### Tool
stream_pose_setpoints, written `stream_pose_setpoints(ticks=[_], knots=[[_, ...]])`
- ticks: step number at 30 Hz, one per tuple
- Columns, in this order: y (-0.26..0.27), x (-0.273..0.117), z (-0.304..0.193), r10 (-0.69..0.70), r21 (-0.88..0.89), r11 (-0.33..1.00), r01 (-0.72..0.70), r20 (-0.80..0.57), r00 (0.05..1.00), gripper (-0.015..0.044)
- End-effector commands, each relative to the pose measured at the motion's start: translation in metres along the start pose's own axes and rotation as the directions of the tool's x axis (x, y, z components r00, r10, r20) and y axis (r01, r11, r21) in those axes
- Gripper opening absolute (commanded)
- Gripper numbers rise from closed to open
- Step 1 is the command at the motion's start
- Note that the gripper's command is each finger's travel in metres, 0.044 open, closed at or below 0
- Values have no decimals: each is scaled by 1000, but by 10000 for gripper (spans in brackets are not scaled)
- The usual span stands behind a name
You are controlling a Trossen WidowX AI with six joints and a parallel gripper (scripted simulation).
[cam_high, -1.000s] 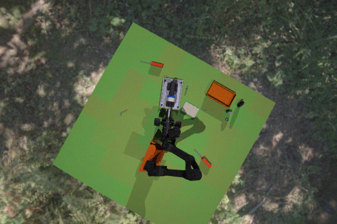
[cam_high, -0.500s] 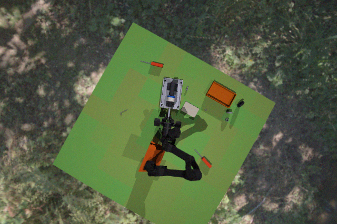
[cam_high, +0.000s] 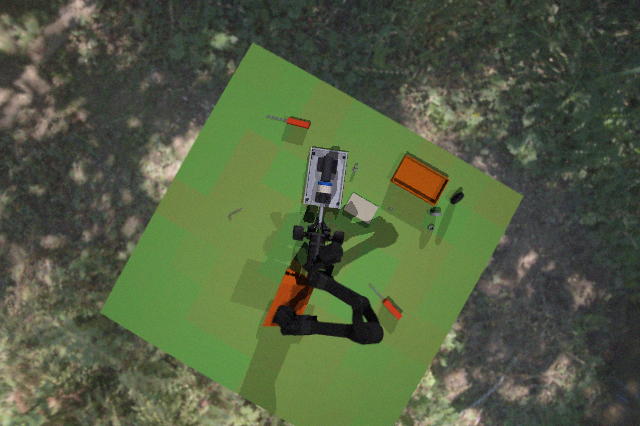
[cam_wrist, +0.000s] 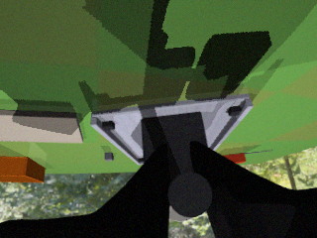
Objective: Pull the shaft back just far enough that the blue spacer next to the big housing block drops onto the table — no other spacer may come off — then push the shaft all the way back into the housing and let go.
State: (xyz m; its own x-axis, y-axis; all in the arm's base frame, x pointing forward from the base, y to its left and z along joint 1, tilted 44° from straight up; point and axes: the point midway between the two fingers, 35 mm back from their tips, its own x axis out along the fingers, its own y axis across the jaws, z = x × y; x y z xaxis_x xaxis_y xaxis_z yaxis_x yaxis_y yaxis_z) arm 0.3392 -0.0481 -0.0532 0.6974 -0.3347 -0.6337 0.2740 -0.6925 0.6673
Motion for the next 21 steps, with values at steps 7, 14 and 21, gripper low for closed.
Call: stream_pose_setpoints(ticks=[7,14,21], knots=[[1,-1,1,2,-2,1000,-2,1,1000,0],[1,-2,2,2,-2,1000,-2,1,1000,0],[1,-2,2,2,-2,1000,-2,1,1000,0]])
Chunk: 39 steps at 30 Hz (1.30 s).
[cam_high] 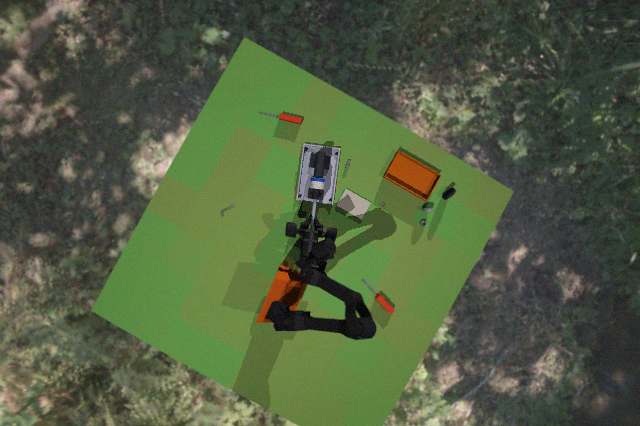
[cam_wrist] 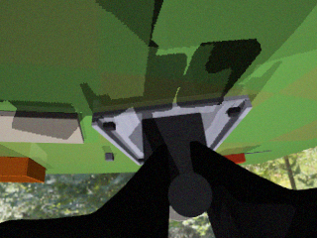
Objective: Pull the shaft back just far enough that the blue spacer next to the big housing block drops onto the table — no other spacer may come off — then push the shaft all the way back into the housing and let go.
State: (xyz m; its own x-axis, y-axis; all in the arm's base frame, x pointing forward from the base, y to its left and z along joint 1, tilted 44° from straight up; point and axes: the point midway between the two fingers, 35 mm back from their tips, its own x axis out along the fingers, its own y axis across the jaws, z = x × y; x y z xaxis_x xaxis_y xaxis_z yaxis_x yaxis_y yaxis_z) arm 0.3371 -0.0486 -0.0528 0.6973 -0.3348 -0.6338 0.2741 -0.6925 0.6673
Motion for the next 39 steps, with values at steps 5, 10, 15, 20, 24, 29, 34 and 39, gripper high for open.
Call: stream_pose_setpoints(ticks=[5,10,15,20,24,29,34,39], knots=[[1,-1,1,2,-2,1000,-2,1,1000,0],[1,-1,1,2,-2,1000,-2,1,1000,0],[0,-2,2,2,-2,1000,-2,1,1000,0],[0,-2,2,2,-2,1000,-2,1,1000,0],[0,-3,2,2,-2,1000,-2,1,1000,0],[0,-3,3,2,-2,1000,-2,1,1000,0],[0,-3,3,2,-2,1000,-2,1,1000,0],[0,-4,4,2,-2,1000,-2,1,1000,0]])
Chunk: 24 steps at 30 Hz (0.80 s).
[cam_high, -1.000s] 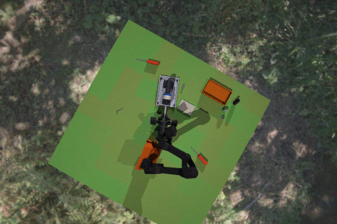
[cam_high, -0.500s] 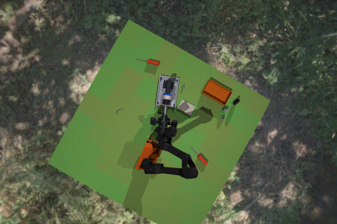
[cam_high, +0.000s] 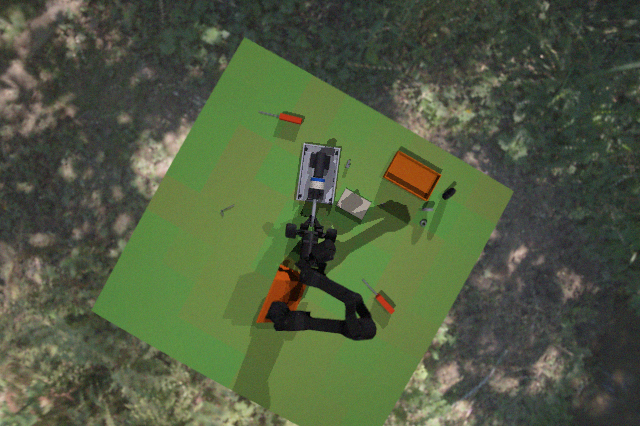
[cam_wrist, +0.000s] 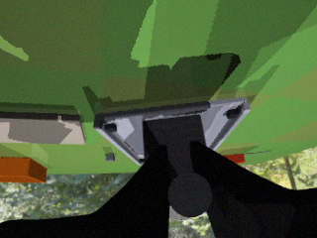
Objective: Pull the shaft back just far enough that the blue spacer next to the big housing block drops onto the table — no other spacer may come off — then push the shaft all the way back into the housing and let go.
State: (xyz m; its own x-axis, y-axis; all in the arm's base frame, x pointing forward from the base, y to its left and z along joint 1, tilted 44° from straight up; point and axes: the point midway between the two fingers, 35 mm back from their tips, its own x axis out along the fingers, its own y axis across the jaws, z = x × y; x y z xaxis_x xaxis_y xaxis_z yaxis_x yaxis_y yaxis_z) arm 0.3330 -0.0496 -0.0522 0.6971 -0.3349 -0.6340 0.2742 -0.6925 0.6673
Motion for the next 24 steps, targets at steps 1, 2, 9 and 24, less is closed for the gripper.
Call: stream_pose_setpoints(ticks=[1,2,9,24], knots=[[1,-1,1,2,-2,1000,-2,1,1000,0],[1,-1,1,2,-2,1000,-2,1,1000,0],[0,-1,1,2,-2,1000,-2,1,1000,0],[0,-3,2,2,-2,1000,-2,1,1000,0]])
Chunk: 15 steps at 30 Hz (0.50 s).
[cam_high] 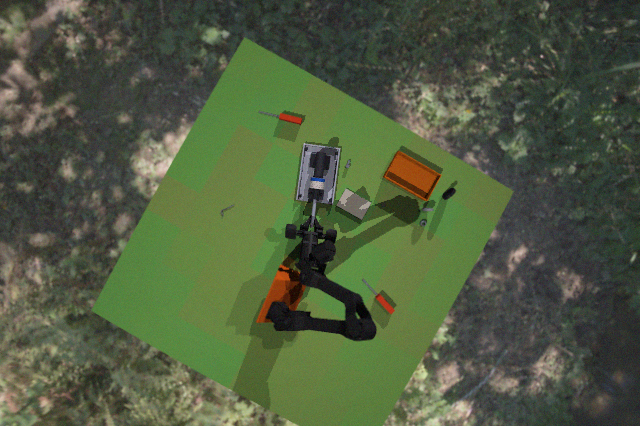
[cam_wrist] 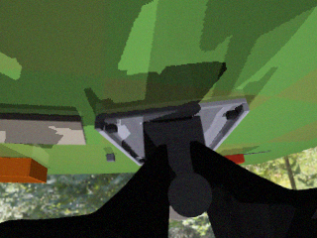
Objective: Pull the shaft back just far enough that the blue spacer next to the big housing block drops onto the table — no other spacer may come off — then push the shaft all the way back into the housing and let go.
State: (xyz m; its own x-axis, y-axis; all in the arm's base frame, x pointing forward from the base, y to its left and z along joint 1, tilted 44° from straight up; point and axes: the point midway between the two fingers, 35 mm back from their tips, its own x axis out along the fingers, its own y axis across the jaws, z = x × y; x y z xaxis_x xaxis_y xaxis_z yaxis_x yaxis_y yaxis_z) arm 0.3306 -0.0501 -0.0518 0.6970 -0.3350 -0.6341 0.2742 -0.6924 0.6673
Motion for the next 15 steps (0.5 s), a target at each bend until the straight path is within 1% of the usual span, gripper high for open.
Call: stream_pose_setpoints(ticks=[1,15], knots=[[0,-1,1,2,-2,1000,-2,1,1000,0],[0,-2,2,2,-2,1000,-2,1,1000,0]])
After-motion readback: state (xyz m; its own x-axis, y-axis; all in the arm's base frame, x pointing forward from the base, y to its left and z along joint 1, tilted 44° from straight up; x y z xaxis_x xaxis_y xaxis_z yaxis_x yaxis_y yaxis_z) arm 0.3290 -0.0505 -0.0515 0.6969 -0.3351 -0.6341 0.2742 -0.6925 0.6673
